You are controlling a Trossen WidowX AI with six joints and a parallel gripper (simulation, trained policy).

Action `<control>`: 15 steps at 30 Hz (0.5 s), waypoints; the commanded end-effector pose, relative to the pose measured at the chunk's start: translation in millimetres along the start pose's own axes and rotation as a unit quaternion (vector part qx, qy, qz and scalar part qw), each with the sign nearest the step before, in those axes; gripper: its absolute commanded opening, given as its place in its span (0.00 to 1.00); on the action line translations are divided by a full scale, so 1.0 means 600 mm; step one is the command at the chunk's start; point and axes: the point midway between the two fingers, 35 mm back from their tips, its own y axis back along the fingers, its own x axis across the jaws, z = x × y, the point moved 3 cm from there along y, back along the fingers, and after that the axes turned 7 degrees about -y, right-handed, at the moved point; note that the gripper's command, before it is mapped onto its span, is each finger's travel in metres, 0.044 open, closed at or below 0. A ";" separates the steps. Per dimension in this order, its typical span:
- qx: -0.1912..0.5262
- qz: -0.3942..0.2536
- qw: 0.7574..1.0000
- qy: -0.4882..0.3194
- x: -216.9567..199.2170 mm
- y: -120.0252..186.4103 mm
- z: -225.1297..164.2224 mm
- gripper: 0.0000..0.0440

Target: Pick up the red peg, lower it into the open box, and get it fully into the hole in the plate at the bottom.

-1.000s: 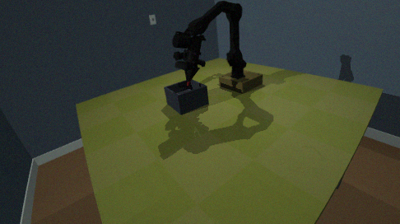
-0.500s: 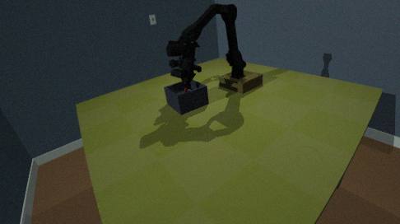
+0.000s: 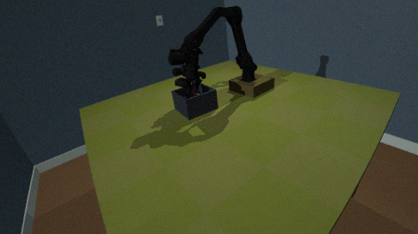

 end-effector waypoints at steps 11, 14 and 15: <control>-0.032 0.021 0.999 0.008 0.045 0.006 0.068 1.00; -0.043 0.027 0.999 0.004 0.051 0.010 0.084 1.00; -0.047 0.029 0.998 0.003 0.053 0.011 0.090 1.00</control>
